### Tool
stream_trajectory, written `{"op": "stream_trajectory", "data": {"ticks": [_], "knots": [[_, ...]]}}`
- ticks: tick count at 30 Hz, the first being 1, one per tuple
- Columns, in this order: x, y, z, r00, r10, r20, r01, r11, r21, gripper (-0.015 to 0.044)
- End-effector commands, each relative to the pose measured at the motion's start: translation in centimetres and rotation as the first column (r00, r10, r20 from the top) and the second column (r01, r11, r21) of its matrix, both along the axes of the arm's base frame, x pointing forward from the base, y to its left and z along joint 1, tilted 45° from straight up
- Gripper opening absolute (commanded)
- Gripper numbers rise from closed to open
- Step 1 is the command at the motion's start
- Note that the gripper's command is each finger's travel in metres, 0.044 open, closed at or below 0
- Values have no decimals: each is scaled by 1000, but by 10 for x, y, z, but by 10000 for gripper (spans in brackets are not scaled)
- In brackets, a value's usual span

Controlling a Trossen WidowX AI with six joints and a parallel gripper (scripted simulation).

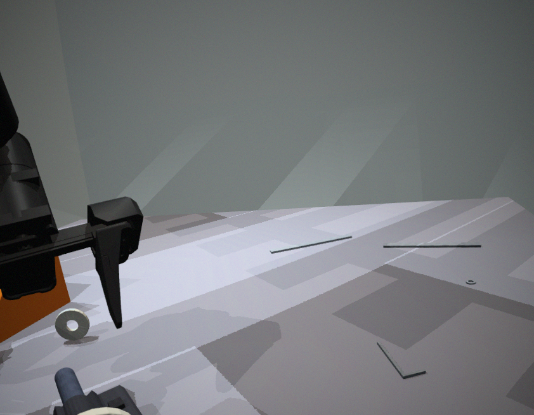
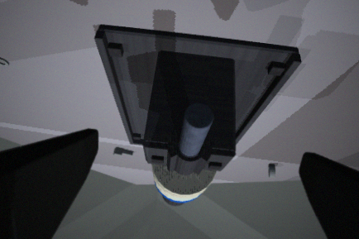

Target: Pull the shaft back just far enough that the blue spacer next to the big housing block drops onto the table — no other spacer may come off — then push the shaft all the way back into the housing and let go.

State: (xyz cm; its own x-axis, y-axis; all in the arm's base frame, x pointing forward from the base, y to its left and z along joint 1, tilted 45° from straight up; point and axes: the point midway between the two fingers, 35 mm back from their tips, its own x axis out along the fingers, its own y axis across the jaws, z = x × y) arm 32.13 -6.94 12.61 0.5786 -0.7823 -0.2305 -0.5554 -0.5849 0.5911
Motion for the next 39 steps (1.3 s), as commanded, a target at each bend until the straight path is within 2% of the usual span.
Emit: {"op": "stream_trajectory", "data": {"ticks": [1, 39], "knots": [[-1, -1, 0, 1000, -7, 2, 7, 1000, 1, 440], [22, -35, -9, 1000, -7, 4, 7, 1000, -2, 440]]}}
